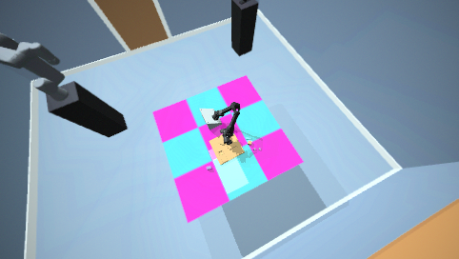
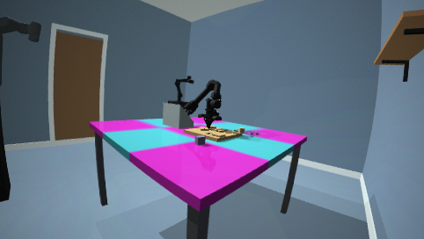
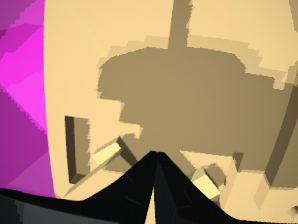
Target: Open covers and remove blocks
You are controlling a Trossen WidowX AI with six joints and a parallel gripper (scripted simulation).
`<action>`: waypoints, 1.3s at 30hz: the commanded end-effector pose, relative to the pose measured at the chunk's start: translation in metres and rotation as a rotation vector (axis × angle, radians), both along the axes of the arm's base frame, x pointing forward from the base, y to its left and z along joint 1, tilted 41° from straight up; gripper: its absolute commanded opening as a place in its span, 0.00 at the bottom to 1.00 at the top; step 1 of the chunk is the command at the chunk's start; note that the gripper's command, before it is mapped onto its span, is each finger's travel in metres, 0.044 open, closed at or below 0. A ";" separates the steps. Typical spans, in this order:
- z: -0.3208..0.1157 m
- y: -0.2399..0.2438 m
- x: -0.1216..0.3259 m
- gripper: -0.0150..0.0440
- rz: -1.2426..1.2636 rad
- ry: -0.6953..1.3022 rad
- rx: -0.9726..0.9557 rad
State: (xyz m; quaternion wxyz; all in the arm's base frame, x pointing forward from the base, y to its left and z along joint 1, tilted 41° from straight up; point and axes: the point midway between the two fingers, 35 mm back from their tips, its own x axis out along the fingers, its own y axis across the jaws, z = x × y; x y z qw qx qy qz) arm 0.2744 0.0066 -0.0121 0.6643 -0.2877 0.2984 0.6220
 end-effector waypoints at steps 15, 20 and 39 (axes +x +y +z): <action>-0.007 -0.006 -0.019 0.25 0.005 0.003 -0.005; -0.010 -0.009 -0.024 0.25 0.005 0.003 -0.006; -0.020 -0.020 -0.040 0.25 0.005 0.004 -0.007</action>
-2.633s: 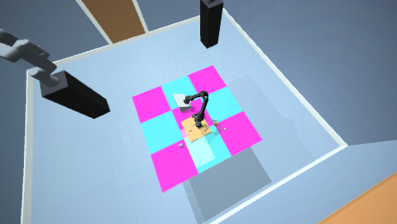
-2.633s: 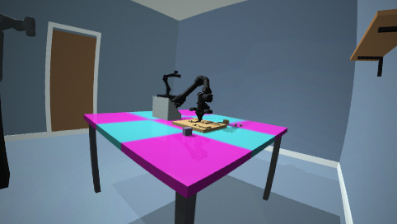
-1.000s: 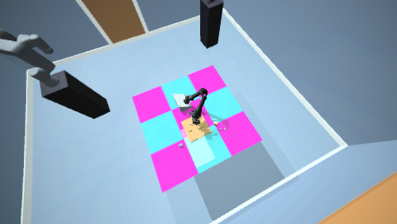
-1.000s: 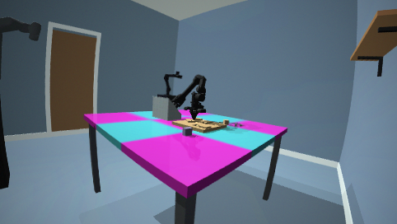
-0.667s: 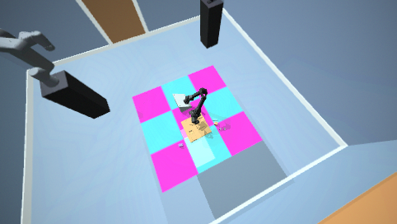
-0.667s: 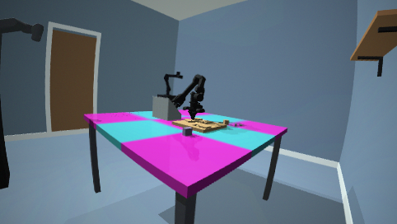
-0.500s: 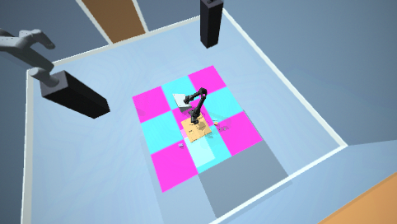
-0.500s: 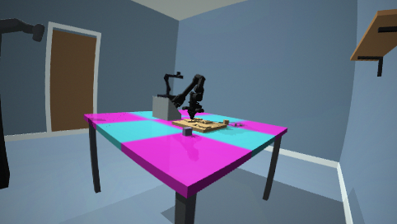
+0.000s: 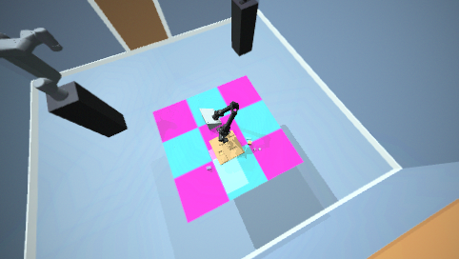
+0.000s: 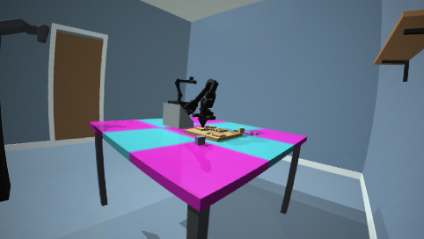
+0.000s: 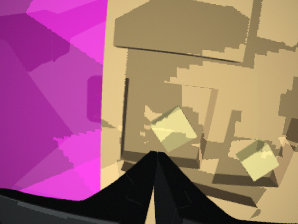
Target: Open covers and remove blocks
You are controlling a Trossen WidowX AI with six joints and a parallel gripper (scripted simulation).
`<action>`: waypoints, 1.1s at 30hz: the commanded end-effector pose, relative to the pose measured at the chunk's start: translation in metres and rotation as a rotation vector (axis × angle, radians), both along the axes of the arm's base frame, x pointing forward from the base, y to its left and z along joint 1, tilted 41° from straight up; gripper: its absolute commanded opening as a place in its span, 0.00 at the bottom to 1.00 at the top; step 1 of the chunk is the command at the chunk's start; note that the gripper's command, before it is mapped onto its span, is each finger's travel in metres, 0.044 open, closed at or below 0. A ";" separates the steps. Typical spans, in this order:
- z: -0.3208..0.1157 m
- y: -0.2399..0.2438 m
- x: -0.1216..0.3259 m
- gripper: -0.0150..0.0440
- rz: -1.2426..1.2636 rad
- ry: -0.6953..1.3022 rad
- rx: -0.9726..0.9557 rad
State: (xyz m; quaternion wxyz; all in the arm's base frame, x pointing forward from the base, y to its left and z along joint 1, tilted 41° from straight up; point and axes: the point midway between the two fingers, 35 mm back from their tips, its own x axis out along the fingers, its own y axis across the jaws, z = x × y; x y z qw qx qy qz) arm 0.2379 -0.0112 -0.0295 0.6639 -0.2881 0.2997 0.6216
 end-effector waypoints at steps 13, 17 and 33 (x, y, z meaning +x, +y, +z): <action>-0.009 -0.012 -0.011 0.25 0.005 0.003 -0.005; -0.006 -0.015 -0.011 0.25 0.005 0.003 -0.006; 0.009 -0.030 -0.011 0.25 0.005 0.003 -0.008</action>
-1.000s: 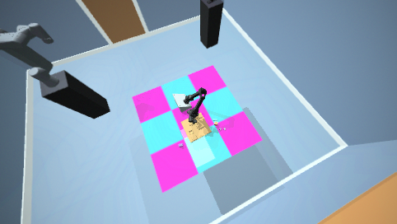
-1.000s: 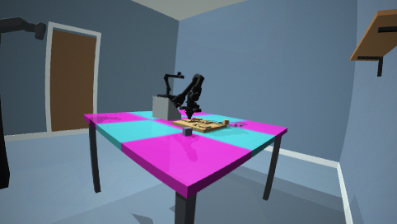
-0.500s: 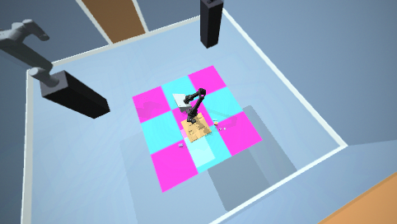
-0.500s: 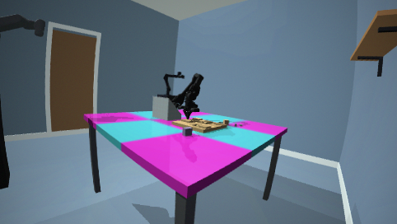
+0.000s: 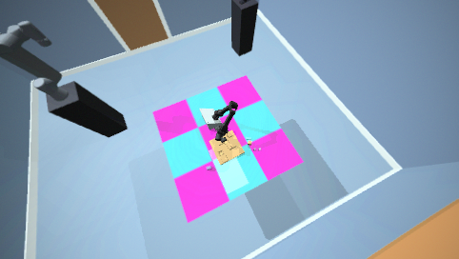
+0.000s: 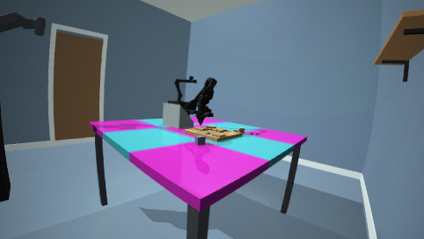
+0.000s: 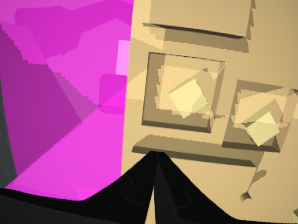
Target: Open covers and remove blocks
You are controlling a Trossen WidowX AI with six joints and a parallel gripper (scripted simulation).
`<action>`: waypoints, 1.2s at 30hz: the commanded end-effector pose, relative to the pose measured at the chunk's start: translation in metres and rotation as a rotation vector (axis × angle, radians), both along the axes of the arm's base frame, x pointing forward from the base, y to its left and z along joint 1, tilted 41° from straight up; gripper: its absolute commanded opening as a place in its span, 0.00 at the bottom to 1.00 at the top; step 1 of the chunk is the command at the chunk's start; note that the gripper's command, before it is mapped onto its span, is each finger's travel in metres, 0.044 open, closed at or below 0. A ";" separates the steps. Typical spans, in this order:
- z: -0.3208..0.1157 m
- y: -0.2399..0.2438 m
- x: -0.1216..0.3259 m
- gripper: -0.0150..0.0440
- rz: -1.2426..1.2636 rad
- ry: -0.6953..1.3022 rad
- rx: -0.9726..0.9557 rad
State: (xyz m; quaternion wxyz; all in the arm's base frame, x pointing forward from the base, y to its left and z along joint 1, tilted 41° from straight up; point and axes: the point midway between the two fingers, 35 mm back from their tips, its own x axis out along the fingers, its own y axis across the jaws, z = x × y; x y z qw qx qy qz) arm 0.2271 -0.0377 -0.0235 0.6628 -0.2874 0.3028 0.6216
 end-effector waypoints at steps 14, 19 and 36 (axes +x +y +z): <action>0.016 -0.015 -0.002 0.25 0.006 -0.002 -0.005; 0.017 -0.015 0.001 0.25 -0.043 0.037 0.001; 0.047 0.002 0.057 0.25 -1.163 0.983 0.061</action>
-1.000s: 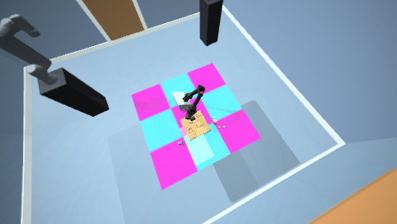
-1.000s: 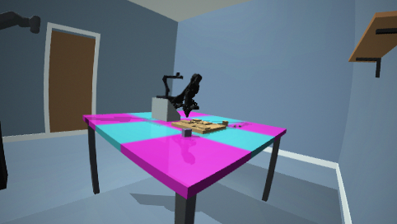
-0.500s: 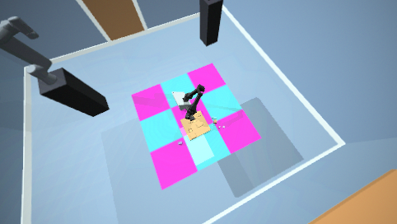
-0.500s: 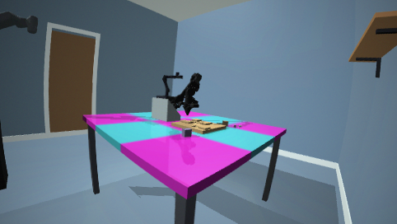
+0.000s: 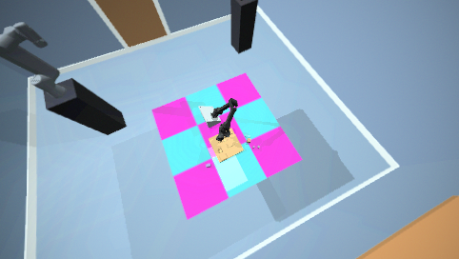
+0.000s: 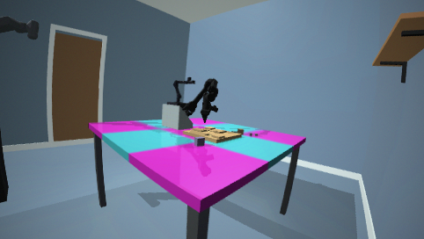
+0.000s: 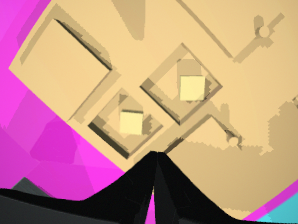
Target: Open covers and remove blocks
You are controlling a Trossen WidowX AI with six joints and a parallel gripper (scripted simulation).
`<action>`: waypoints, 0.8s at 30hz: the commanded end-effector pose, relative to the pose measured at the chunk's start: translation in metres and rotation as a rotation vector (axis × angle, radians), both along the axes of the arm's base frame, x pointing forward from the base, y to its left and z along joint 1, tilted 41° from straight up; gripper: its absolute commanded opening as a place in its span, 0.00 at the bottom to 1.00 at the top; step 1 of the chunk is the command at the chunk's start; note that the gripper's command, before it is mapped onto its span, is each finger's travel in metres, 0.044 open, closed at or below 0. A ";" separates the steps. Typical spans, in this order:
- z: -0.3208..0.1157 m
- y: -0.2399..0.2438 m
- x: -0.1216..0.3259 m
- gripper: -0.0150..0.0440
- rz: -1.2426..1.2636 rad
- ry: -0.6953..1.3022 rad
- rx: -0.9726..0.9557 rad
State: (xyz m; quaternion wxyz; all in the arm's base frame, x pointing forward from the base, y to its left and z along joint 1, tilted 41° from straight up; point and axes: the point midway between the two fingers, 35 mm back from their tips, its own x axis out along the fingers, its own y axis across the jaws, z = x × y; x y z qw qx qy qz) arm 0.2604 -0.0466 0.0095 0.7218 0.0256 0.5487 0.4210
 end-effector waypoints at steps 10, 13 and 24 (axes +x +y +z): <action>0.031 0.025 0.048 0.25 -0.953 0.789 0.062; 0.036 0.030 0.054 0.25 -1.077 0.893 0.070; 0.052 0.045 0.073 0.25 -1.539 1.290 0.102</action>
